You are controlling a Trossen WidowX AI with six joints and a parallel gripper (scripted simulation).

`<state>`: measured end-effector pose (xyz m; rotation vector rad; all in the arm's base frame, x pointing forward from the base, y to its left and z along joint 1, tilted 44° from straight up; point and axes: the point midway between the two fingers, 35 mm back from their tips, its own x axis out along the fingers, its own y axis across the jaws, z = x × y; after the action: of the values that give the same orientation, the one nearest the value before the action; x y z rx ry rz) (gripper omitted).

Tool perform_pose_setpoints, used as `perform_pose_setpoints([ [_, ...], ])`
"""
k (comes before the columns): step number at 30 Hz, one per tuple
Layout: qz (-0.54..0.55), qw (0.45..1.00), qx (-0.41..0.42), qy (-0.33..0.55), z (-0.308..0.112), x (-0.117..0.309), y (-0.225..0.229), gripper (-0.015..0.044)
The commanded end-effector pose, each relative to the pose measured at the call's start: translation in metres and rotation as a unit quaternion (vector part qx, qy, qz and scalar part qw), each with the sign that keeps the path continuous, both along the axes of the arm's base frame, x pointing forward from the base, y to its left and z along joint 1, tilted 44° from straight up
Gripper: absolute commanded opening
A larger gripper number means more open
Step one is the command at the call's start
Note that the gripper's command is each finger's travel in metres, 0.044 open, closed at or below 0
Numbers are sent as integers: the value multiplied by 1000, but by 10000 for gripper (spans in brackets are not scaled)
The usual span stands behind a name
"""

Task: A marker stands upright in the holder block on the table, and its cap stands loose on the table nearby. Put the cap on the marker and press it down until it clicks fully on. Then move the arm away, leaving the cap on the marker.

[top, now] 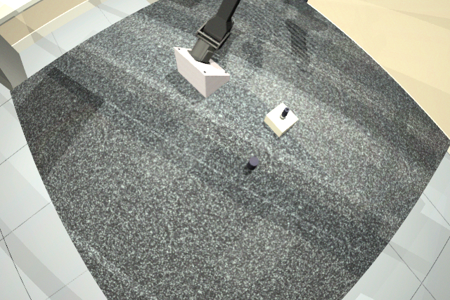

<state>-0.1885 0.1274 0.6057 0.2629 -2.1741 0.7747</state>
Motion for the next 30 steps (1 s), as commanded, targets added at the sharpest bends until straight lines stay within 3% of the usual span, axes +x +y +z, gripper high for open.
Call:
perform_pose_setpoints([
  [1,-2,1000,-3,-1,-1,0,2,374],
  [7,-53,993,-103,-35,-20,4,72,236],
  [18,-150,930,-333,-42,-82,66,214,236],
  [30,-231,789,-566,58,-176,210,313,236],
])
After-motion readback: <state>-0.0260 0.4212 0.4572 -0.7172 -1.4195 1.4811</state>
